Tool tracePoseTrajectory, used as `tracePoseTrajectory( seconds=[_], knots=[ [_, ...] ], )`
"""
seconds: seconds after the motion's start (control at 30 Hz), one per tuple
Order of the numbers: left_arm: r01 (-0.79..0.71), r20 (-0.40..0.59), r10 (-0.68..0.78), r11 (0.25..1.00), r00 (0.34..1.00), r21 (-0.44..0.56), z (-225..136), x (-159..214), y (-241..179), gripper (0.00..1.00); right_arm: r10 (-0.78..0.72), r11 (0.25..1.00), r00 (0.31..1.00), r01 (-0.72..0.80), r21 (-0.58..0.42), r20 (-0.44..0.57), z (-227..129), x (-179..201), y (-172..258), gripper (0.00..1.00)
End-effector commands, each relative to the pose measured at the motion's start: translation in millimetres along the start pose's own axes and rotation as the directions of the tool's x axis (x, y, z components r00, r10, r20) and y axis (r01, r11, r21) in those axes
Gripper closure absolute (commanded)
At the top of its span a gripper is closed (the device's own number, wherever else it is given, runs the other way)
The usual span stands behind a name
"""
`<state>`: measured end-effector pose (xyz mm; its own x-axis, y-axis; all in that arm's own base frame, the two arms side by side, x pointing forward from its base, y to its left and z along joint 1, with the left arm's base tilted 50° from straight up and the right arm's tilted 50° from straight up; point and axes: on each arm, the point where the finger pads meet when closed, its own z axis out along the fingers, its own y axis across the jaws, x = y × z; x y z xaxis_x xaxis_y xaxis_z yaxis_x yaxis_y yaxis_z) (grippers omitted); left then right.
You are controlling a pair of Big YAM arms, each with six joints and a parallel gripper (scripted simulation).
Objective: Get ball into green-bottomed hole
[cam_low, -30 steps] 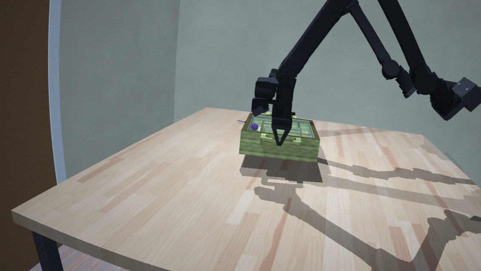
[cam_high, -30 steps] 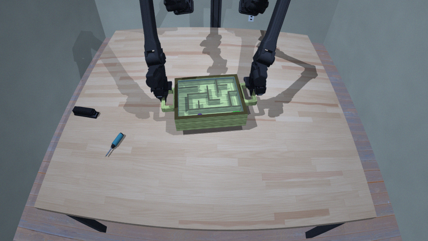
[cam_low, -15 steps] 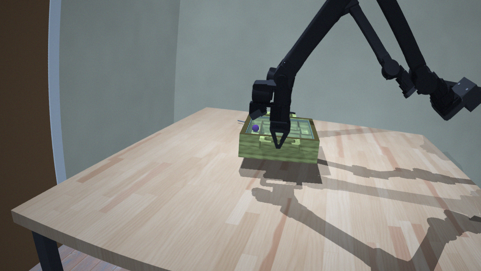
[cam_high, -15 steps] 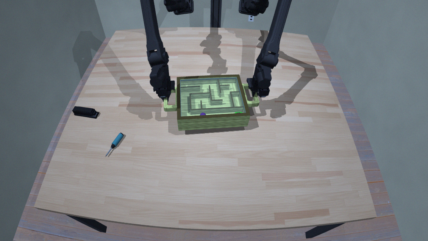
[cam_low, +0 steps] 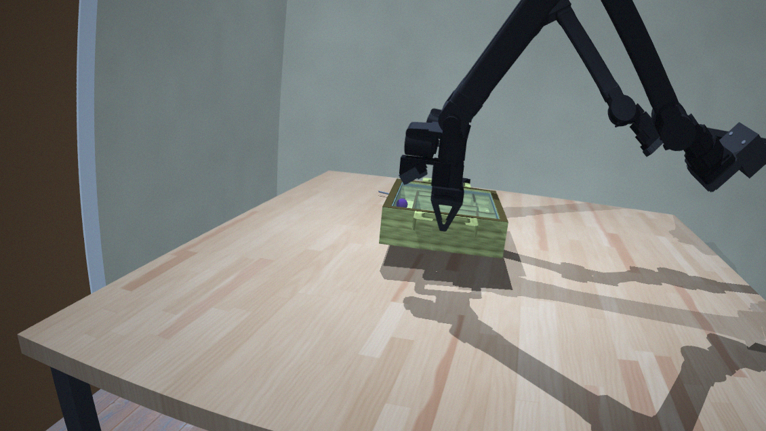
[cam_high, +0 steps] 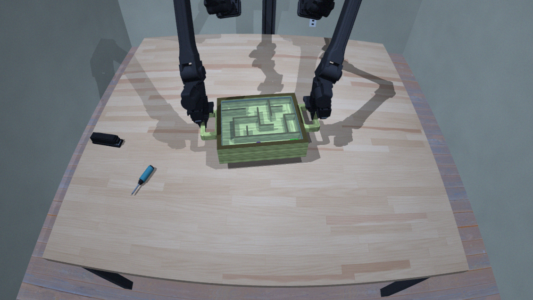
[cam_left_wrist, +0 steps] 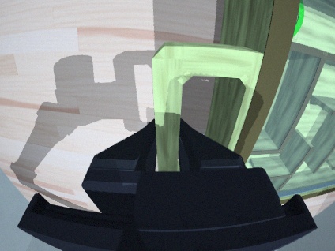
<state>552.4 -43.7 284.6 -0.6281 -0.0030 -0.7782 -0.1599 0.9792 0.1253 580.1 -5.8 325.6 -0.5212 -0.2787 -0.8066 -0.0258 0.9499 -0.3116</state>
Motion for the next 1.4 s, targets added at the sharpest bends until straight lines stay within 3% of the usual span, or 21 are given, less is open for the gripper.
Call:
tracePoseTrajectory(
  seconds=[0.0,0.1,0.27,0.3,0.4,0.5,0.53,0.6,0.63,0.67,0.73,0.9,0.97,1.1,1.17,1.23,1.27,1.3,1.37],
  knots=[
    [0.010,0.097,-0.010,1.000,0.995,0.005,-32,-23,14,1.00,0.022,1.000,0.993,-0.020,-0.024,0.113,-30,-33,15,1.00],
    [0.009,0.076,-0.011,0.999,0.997,0.036,-35,-44,19,1.00,0.022,1.000,0.996,-0.023,0.011,0.089,-43,-48,13,1.00],
    [0.011,0.081,-0.015,0.999,0.997,0.048,-38,-47,13,1.00,0.019,1.000,0.995,-0.021,0.019,0.094,-44,-51,10,1.00],
    [-0.006,-0.001,0.006,0.998,1.000,0.067,-7,-33,4,1.00,0.018,0.999,0.998,-0.020,0.039,0.061,-51,-53,10,1.00],
    [0.009,-0.022,-0.007,0.998,1.000,0.067,-15,-36,-12,1.00,0.018,0.999,0.999,-0.019,0.026,0.038,-46,-57,5,1.00],
    [0.002,0.067,-0.008,0.996,0.998,0.084,-26,-53,-9,1.00,-0.018,0.999,0.996,0.014,0.044,0.088,-49,-62,3,1.00],
    [0.033,0.115,-0.040,0.998,0.993,0.060,-45,-59,-7,1.00,-0.004,0.999,0.994,-0.001,0.044,0.110,-39,-58,-17,1.00],
    [0.037,0.117,-0.043,0.998,0.992,0.047,-50,-61,-6,1.00,0.001,1.000,0.994,-0.004,0.028,0.107,-36,-57,-17,1.00],
    [0.010,0.093,-0.014,0.999,0.996,0.042,-36,-31,-7,1.00,-0.007,1.000,0.995,0.005,0.027,0.103,-31,-40,-11,1.00],
    [-0.017,0.100,0.011,0.998,0.995,0.065,-29,-31,-5,1.00,-0.021,0.999,0.993,0.018,0.027,0.113,-41,-43,7,1.00],
    [0.019,0.110,-0.023,0.999,0.994,0.033,-39,-28,-6,1.00,-0.005,1.000,0.993,0.003,0.016,0.120,-29,-37,-10,1.00],
    [0.008,0.067,-0.009,1.000,0.998,0.014,-41,-19,-3,1.00,0.002,1.000,0.993,0.000,-0.014,0.119,-30,-40,2,1.00],
    [-0.004,0.118,0.000,0.999,0.993,0.041,-39,-33,-2,1.00,0.021,1.000,0.992,-0.020,-0.007,0.127,-37,-43,11,1.00],
    [0.013,0.068,-0.016,0.999,0.998,0.044,-40,-52,15,1.00,0.022,1.000,0.997,-0.024,0.018,0.080,-49,-56,9,1.00],
    [0.025,0.050,-0.027,0.999,0.998,0.038,-50,-50,0,1.00,0.020,1.000,0.999,-0.020,-0.013,0.039,-29,-48,13,1.00],
    [0.021,0.026,-0.022,0.999,0.999,0.037,-35,-51,15,1.00,0.023,1.000,0.999,-0.024,0.013,0.049,-46,-58,10,1.00],
    [-0.005,-0.019,0.006,0.999,1.000,0.048,-10,-40,11,1.00,0.022,0.999,0.999,-0.023,0.027,0.044,-50,-60,11,1.00],
    [0.010,0.112,-0.016,0.998,0.994,0.054,-37,-63,16,1.00,0.004,0.999,0.994,-0.007,0.035,0.112,-49,-64,9,1.00],
    [0.015,0.088,-0.020,0.999,0.996,0.050,-40,-59,12,1.00,0.013,1.000,0.996,-0.015,0.022,0.094,-46,-62,8,1.00]
  ],
)
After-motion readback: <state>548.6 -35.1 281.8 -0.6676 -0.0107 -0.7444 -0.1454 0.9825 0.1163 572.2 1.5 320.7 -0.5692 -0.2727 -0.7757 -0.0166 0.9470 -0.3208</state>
